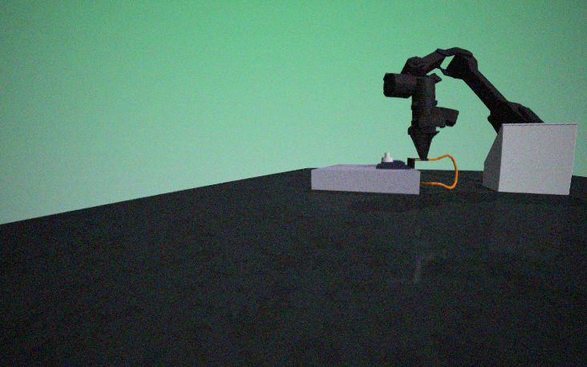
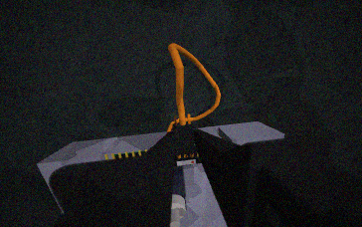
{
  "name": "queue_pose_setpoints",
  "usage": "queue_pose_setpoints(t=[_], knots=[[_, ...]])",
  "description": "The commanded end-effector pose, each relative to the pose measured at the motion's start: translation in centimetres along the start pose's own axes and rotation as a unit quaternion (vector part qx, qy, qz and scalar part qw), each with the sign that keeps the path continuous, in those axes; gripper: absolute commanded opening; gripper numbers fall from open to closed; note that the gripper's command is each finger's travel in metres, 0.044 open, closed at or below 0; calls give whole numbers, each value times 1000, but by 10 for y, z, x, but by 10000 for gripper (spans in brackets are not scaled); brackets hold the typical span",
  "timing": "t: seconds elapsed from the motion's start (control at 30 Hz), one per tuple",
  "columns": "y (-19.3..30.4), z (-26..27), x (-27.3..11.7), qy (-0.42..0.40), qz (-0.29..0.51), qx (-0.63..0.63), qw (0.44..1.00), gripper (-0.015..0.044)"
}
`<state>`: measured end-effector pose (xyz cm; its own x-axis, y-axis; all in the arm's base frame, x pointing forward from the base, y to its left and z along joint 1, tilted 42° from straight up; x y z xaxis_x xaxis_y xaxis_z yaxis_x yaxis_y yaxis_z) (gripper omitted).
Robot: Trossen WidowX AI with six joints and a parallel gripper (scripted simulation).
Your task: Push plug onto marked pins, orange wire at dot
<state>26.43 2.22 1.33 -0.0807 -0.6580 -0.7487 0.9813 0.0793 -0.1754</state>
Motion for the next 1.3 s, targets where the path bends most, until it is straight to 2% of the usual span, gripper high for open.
queue_pose_setpoints(t=[0.0, 0.07, 0.37, 0.63, 1.27], knots=[[5, 2, -2, -1, 4, 0, 1000, 0], [6, 2, -2, -1, 5, 0, 1000, 0], [1, 0, -2, -1, 4, -1, 1000, 236], [1, -1, -60, 0, 4, -1, 1000, 440], [1, -1, -60, 0, 4, -1, 1000, 440]])
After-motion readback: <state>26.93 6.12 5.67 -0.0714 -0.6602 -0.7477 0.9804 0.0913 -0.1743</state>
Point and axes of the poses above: the point midway between the two fingers, 35 mm back from their tips, its own x axis out along the fingers, its own z axis across the jaws, y = z × x, the point moved 3 cm from there along -x, back along the fingers, and after that the axes turned 12 degrees about -x, right-handed, at the moved point
